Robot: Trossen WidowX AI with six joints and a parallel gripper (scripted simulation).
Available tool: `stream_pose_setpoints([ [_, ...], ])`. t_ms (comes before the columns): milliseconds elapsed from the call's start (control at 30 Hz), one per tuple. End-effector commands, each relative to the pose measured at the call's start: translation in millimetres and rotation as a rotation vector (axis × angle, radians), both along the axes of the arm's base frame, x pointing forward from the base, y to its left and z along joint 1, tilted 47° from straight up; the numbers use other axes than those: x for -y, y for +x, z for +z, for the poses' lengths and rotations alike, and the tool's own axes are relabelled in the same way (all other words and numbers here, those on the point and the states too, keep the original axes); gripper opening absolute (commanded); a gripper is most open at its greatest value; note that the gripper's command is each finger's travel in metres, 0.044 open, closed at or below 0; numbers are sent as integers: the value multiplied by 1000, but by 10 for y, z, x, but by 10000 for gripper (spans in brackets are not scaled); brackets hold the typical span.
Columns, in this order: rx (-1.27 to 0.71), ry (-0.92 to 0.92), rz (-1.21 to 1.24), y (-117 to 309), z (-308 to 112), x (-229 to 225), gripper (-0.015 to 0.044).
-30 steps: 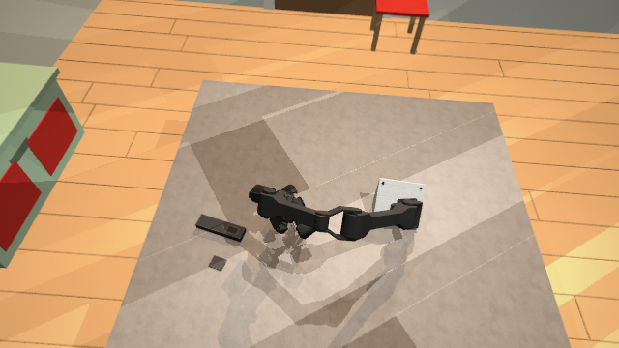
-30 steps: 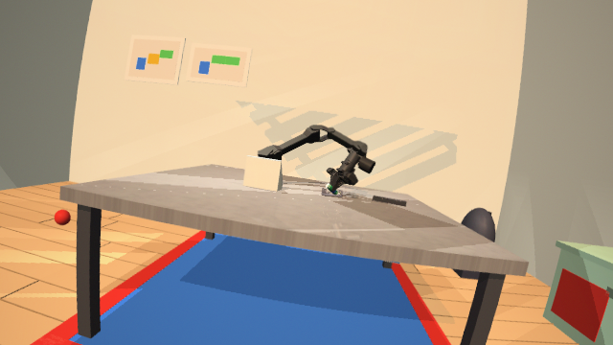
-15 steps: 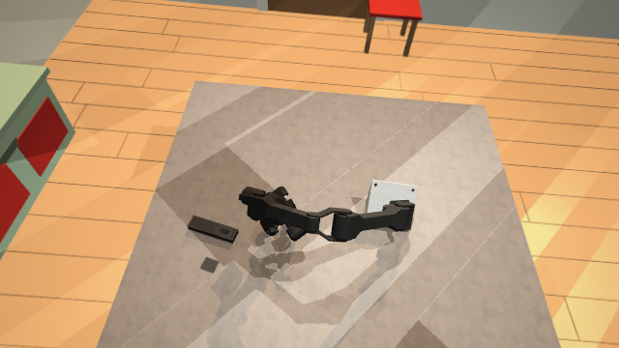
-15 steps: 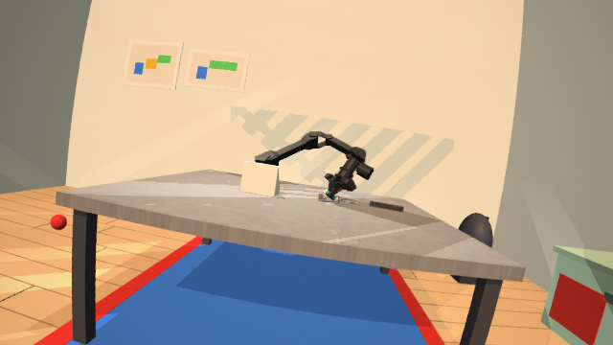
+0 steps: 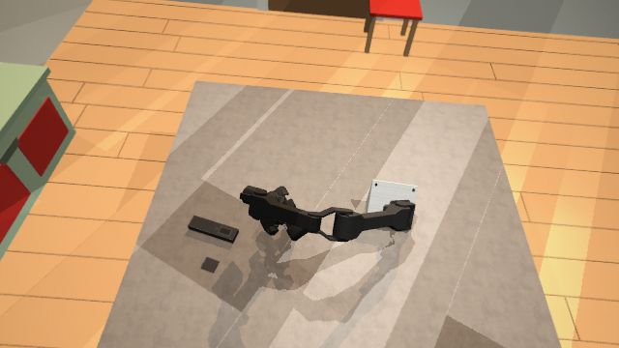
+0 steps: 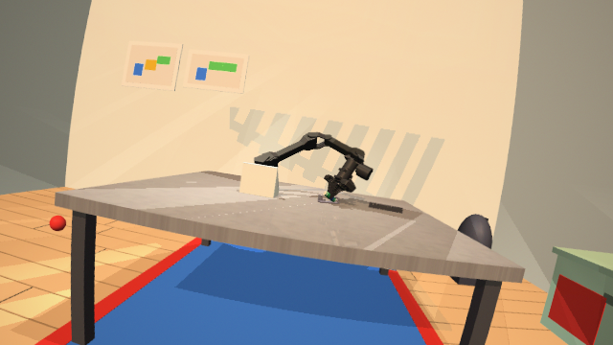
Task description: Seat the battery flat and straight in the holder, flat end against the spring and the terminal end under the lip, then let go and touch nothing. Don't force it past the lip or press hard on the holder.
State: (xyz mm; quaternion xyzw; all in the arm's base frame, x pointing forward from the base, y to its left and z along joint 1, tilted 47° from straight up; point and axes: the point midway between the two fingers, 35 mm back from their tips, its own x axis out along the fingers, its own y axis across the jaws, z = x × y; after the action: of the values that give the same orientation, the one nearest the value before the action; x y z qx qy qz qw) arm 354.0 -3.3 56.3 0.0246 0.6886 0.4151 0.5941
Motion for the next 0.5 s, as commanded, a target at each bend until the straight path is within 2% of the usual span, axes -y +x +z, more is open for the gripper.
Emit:
stream_pose_setpoints([
  [0,25,12,-22,38,-4,-14,70],
  [467,72,44,-71,36,-39,-17,70],
])
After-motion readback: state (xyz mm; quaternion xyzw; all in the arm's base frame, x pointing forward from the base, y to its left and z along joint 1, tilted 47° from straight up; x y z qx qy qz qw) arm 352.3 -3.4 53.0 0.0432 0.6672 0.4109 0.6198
